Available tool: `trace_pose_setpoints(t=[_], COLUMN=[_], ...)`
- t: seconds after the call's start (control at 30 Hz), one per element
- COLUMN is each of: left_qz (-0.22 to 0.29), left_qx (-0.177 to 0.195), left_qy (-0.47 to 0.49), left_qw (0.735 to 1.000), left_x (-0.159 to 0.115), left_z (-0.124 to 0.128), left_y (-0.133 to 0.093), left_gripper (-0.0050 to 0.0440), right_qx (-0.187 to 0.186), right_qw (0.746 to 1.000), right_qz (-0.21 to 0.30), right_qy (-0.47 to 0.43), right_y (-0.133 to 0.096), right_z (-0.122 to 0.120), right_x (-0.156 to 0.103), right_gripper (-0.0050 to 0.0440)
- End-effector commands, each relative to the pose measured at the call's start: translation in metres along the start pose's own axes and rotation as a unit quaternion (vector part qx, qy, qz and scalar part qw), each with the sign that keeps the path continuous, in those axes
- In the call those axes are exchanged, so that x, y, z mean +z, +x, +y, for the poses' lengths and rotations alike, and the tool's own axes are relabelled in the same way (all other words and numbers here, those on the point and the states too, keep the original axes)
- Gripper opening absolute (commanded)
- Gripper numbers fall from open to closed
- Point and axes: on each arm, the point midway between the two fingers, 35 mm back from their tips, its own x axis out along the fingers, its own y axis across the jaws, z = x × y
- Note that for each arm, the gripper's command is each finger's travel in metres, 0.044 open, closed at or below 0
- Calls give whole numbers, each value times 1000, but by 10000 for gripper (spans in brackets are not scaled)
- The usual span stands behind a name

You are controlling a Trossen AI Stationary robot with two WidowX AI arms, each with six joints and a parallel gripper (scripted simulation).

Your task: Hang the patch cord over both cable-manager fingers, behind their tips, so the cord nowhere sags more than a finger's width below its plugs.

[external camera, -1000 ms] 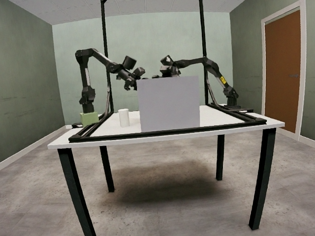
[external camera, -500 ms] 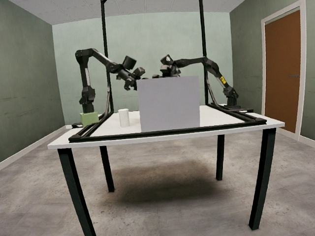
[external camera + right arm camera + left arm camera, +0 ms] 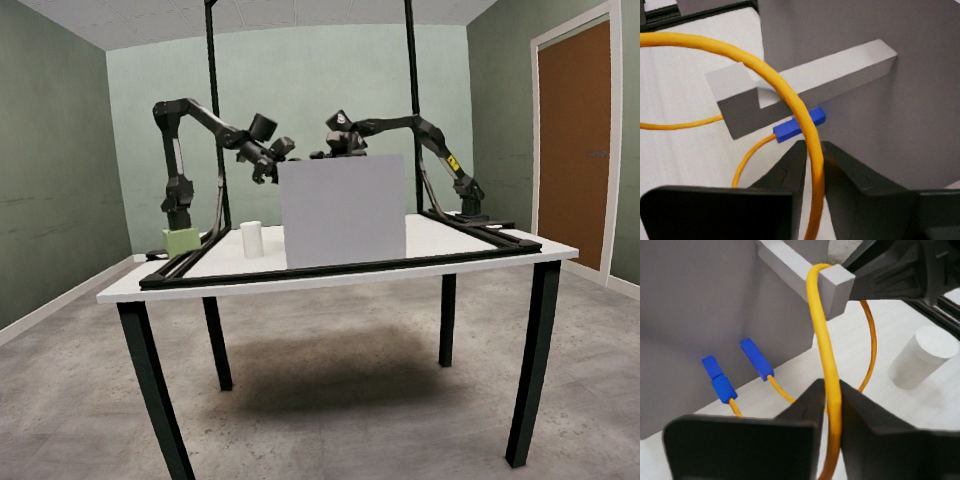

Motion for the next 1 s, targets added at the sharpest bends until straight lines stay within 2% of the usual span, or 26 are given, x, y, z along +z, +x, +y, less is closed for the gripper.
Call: trace_pose_setpoints(t=[0.0,0.97], left_qz=[-10,-5], left_qx=[-3,12], left_qy=[-6,-6], left_qw=[1000,1000], left_x=[10,12], left_z=[-3,1], left_y=[-7,-13], left_gripper=[25,25], right_qx=[1,1], right_qw=[1000,1000], right_qz=[-9,-9], right_qy=[1,1], right_y=[-3,-3], right_z=[0,0], right_x=[7,7], right_gripper=[40,40])
